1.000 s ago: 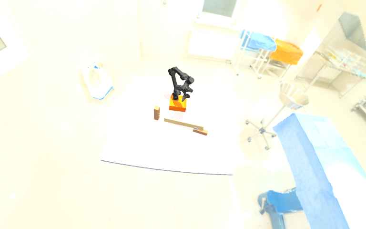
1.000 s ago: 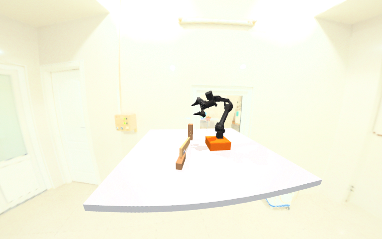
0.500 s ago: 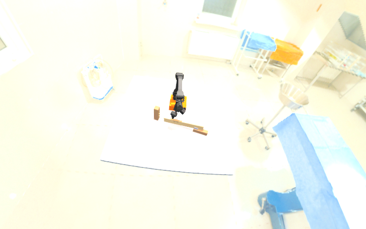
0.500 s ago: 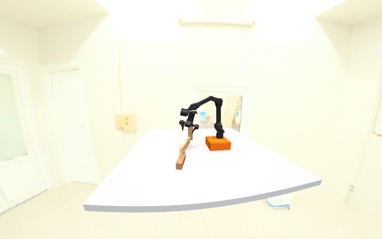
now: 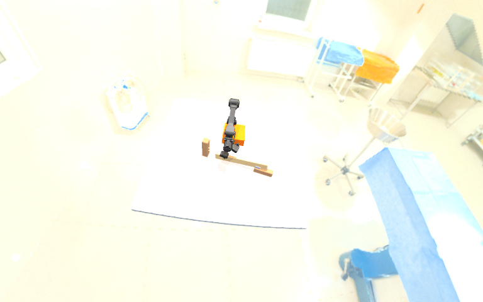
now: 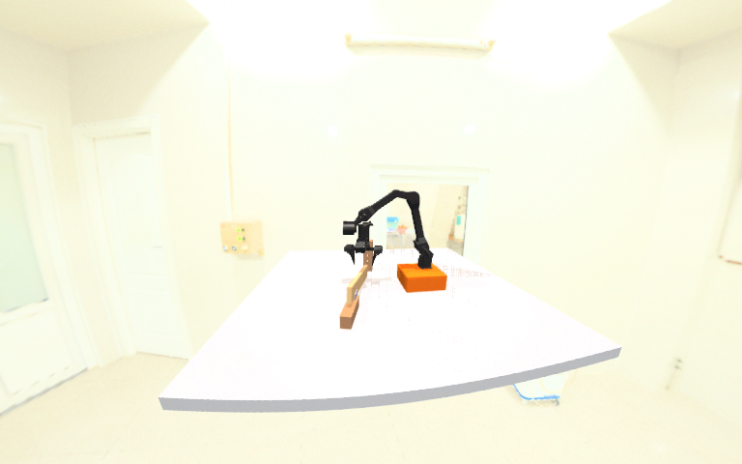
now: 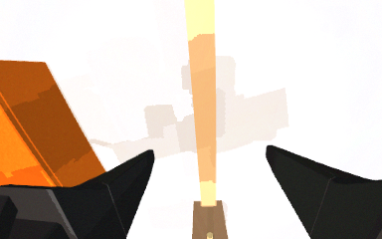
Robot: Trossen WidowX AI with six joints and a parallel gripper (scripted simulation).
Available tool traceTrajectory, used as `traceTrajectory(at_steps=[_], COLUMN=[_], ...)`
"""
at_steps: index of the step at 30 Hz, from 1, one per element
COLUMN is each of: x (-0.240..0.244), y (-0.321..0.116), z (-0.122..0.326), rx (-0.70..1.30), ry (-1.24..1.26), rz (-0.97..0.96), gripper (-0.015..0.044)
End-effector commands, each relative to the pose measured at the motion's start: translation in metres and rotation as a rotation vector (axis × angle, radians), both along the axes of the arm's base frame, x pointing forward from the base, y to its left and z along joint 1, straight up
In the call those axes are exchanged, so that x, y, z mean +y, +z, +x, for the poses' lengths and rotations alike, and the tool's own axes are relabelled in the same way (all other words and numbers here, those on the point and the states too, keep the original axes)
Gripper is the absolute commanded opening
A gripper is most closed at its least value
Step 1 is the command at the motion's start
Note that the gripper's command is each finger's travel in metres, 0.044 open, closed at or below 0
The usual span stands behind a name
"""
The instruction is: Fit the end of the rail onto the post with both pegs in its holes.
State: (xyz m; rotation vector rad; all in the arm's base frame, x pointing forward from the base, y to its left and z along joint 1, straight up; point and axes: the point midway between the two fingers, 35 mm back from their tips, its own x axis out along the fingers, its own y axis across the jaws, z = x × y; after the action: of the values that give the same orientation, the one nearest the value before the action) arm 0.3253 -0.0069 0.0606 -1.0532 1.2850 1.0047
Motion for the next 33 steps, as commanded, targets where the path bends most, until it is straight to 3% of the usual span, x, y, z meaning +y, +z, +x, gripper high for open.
traceTrajectory(at_steps=[1, 33], x=[0.001, 0.0], y=[-0.008, -0.06], z=[0.001, 0.002], rx=[0.005, 0.005], ry=[0.006, 0.006], rz=[0.006, 0.006], gripper=[0.044, 0.044])
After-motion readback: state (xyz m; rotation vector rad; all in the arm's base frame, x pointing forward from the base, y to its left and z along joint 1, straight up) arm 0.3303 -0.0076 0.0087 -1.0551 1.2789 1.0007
